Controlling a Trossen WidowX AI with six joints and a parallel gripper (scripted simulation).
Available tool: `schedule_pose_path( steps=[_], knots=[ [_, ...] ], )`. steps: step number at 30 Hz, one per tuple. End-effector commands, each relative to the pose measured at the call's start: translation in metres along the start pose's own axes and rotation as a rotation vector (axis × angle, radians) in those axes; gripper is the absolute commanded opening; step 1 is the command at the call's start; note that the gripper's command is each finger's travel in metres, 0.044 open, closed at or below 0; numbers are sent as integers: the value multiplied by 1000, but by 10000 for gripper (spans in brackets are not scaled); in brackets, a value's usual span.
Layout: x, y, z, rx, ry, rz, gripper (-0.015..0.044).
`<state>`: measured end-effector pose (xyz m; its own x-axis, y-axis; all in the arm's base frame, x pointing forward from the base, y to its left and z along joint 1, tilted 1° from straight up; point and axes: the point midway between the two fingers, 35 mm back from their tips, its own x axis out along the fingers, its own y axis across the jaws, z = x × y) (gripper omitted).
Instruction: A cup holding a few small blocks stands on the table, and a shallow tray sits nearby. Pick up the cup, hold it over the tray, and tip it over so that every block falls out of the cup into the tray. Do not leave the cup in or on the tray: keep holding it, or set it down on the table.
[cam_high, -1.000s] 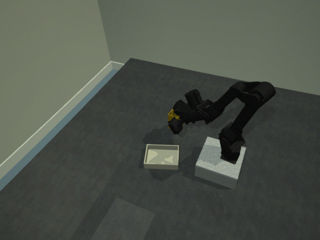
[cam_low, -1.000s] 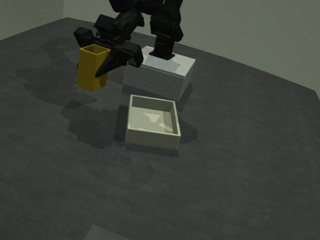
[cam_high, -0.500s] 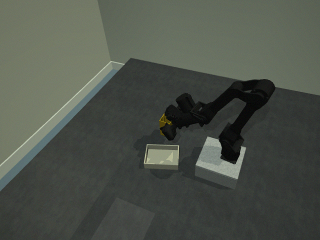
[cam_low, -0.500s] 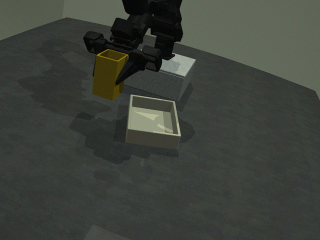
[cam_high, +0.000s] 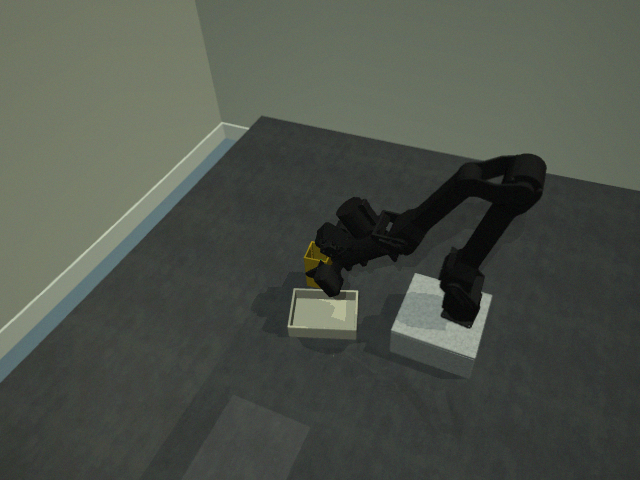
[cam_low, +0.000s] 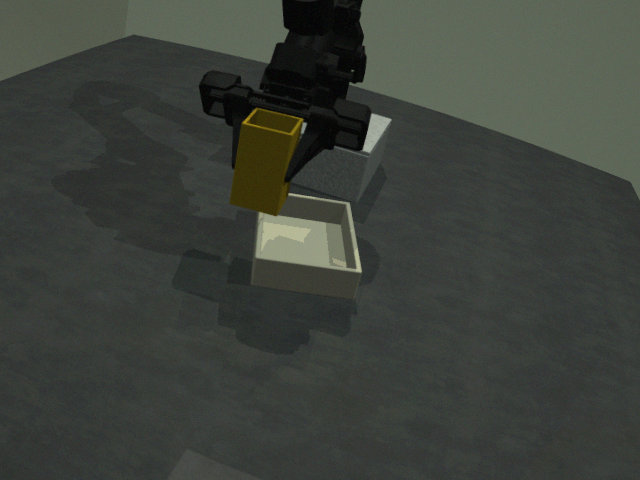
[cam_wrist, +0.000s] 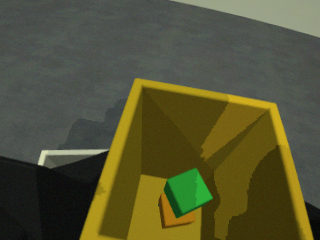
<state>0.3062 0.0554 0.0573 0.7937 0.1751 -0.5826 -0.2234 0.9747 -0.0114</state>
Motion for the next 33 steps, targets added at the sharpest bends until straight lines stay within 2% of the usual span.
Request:
schedule_pose_path(
  steps=[1, 11, 16, 33],
  knots=[
    [1, 16, 7, -19, -10, 30, 0],
    [0, 57, 12, -74, -12, 109, 0],
    [0, 59, 13, -74, -13, 115, 0],
    [3, 60, 11, 282, 8, 116, 0]
  ],
)
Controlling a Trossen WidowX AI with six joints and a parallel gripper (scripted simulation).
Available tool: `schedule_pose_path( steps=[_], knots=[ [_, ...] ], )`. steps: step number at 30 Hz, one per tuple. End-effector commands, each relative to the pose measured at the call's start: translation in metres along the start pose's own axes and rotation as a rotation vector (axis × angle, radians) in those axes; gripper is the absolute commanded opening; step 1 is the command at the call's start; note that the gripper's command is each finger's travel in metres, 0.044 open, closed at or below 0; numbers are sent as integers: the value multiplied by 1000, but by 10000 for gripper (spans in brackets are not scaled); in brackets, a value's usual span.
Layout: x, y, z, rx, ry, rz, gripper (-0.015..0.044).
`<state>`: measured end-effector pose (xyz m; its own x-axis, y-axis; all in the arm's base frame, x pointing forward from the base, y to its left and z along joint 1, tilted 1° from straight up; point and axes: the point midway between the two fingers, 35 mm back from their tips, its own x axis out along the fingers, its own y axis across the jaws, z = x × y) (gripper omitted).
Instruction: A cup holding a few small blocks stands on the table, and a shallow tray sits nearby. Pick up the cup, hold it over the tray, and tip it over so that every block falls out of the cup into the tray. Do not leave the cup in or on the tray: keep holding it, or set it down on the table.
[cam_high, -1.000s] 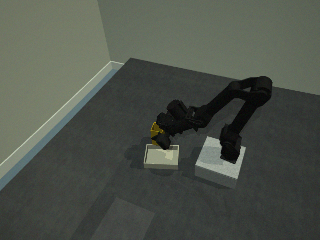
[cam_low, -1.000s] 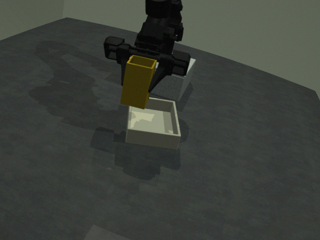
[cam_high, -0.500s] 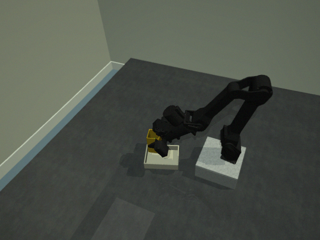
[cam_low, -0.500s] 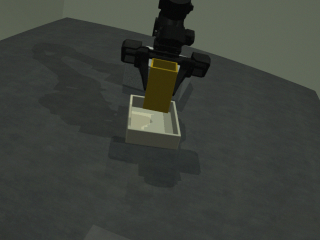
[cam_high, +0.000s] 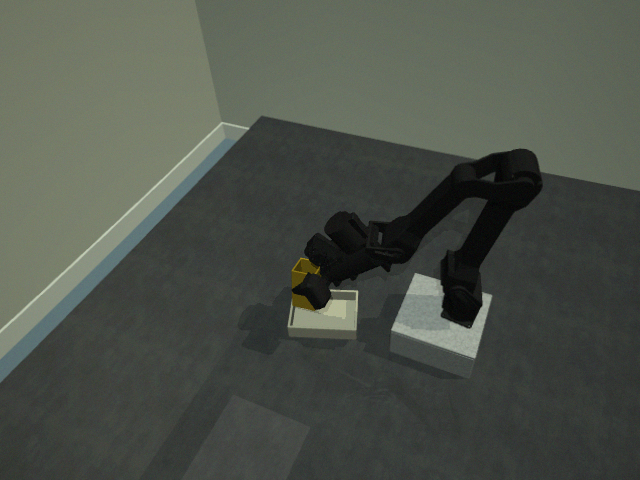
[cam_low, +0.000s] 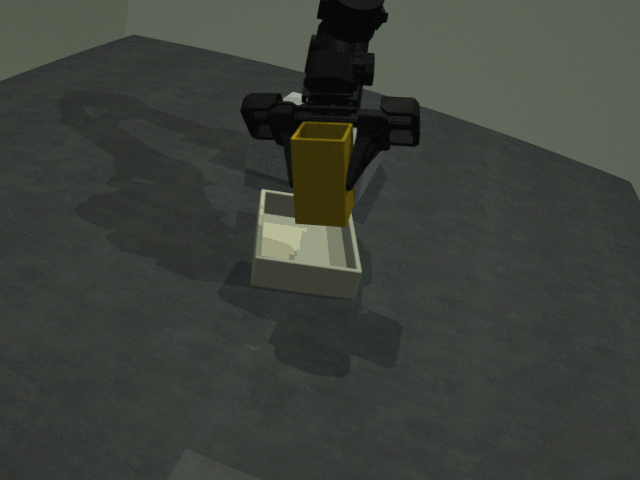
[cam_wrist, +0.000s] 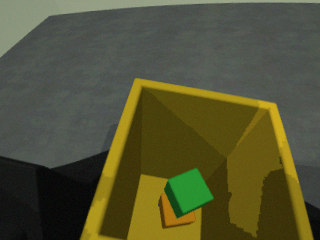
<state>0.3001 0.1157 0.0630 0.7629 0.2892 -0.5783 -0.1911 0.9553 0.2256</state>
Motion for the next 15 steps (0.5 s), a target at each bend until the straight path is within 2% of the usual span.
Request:
schedule_pose_path(
  steps=[1, 15],
  knots=[
    [1, 0, 2, 94, -7, -1, 0],
    [4, 0, 1, 400, -7, 0, 0]
  ],
)
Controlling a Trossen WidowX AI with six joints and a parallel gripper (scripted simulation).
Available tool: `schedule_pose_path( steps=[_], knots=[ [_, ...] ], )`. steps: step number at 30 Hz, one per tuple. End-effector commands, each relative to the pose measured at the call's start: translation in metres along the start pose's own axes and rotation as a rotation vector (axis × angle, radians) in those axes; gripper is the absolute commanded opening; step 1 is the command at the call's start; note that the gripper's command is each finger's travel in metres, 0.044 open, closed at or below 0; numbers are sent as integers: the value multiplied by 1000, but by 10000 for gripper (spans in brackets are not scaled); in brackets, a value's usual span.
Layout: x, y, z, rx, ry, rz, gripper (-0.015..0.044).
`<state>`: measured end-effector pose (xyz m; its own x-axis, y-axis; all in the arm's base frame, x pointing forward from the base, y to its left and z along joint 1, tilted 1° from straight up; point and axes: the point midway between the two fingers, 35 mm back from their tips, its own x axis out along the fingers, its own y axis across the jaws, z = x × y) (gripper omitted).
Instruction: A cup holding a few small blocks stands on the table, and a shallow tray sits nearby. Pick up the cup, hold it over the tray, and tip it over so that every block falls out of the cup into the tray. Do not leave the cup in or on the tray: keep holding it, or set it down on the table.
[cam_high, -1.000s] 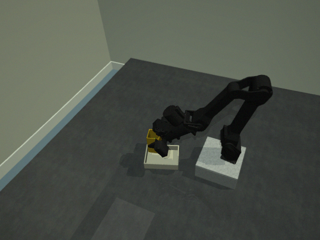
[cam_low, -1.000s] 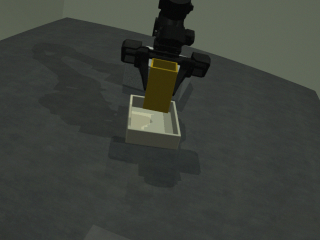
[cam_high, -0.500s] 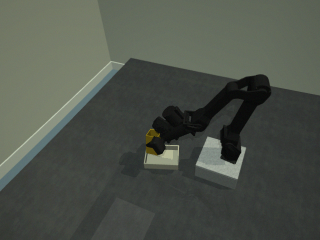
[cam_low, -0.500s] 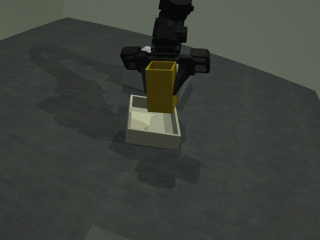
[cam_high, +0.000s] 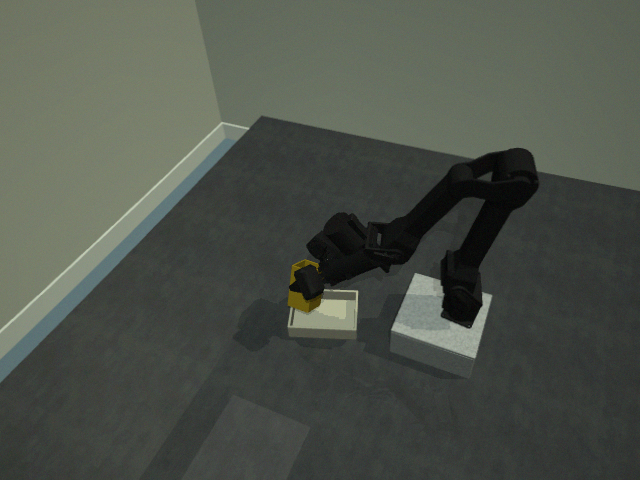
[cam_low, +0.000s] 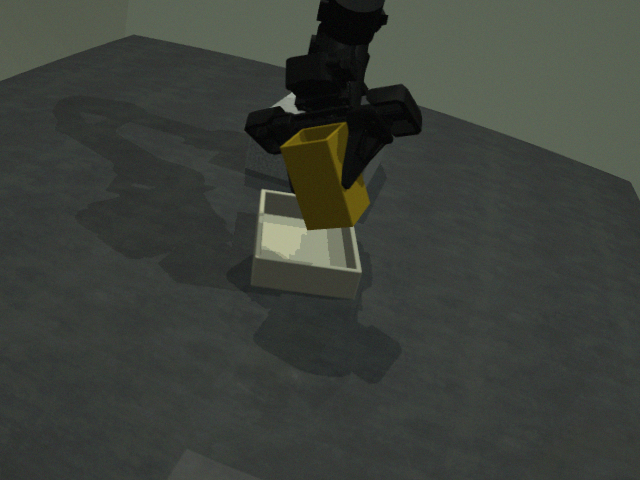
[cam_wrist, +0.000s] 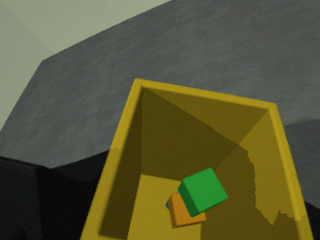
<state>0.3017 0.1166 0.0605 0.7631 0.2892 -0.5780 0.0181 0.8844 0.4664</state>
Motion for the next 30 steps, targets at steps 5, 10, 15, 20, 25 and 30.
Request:
schedule_pose_path(
  steps=[5, 10, 15, 20, 25, 30],
  knots=[
    [2, 1, 1, 181, -7, 1, 0],
    [3, 0, 1, 290, -7, 2, 0],
    [4, 0, 1, 400, -7, 2, 0],
    [5, 0, 0, 509, -6, 2, 0],
    [6, 0, 0, 618, -6, 3, 0],
    [7, 0, -1, 727, -6, 3, 0]
  ],
)
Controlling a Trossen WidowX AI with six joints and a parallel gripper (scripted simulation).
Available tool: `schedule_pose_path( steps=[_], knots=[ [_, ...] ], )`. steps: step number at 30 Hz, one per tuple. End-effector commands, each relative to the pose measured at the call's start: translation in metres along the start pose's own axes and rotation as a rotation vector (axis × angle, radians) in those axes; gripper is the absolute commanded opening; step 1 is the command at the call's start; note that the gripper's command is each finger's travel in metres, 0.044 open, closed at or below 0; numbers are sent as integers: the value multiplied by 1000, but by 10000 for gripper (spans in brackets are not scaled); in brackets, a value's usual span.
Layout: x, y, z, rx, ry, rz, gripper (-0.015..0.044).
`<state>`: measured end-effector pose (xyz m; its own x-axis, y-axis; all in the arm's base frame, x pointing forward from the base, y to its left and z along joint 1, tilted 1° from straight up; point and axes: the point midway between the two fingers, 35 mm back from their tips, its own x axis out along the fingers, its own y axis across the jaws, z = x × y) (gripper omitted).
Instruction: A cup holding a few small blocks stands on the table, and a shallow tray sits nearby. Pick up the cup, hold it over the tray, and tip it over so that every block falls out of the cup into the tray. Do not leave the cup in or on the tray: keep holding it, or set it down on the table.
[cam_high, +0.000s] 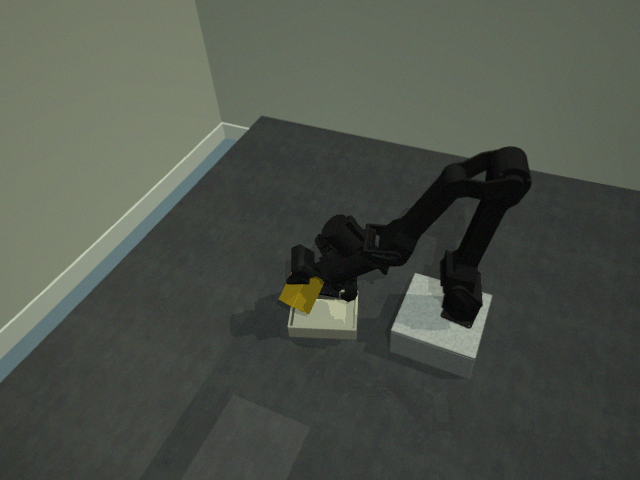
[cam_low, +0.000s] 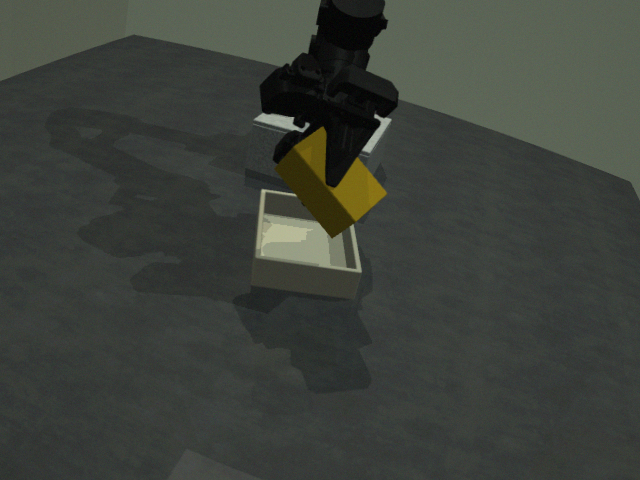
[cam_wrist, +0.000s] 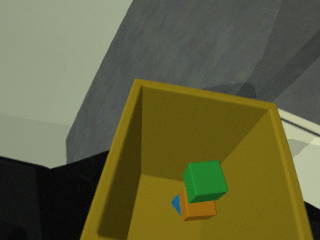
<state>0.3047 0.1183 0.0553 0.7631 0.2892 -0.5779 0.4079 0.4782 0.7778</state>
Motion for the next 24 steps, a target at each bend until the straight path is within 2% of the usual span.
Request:
schedule_pose_path(
  steps=[1, 24],
  knots=[
    [1, 1, 1, 94, -5, 5, 0],
    [5, 0, 0, 597, -3, 6, 0]
  ],
)
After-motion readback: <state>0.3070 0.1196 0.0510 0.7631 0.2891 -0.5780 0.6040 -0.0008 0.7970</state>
